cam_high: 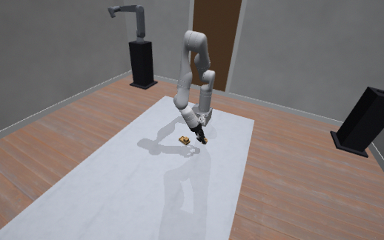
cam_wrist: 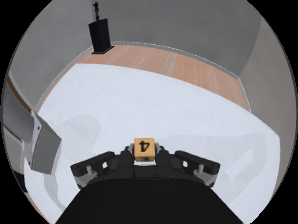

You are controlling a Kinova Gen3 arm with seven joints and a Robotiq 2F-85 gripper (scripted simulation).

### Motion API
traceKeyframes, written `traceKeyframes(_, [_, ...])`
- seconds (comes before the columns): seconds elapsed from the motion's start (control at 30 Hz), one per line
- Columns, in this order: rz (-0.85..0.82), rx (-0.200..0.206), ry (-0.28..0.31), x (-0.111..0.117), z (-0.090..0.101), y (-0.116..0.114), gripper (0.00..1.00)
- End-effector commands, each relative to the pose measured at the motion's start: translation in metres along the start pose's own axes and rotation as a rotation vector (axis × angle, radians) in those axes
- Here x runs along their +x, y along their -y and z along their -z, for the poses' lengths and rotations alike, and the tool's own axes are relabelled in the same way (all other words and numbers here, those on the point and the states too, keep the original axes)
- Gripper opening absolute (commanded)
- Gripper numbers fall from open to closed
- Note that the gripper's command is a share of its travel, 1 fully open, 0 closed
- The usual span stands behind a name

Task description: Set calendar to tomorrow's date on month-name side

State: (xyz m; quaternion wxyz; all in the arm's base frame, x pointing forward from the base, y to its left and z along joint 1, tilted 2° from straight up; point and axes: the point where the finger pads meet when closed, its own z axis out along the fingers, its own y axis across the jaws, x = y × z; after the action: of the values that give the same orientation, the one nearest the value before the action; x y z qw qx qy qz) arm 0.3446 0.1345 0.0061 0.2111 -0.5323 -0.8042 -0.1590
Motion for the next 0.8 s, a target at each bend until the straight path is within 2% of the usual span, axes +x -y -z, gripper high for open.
traceKeyframes(0.0, [-0.006, 0.000, -0.021, -0.0026, -0.0005, -0.0001, 0.26])
traceKeyframes(0.1, [-0.006, 0.001, -0.034, -0.0028, -0.0009, 0.0000, 0.26])
traceKeyframes(0.47, [-0.006, -0.001, -0.222, -0.0050, -0.0005, -0.0001, 0.26])
traceKeyframes(0.57, [-0.005, -0.004, -0.244, -0.0053, 0.0001, -0.0001, 0.26])
traceKeyframes(0.77, [-0.005, -0.004, -0.248, -0.0054, 0.0002, -0.0001, 0.26])
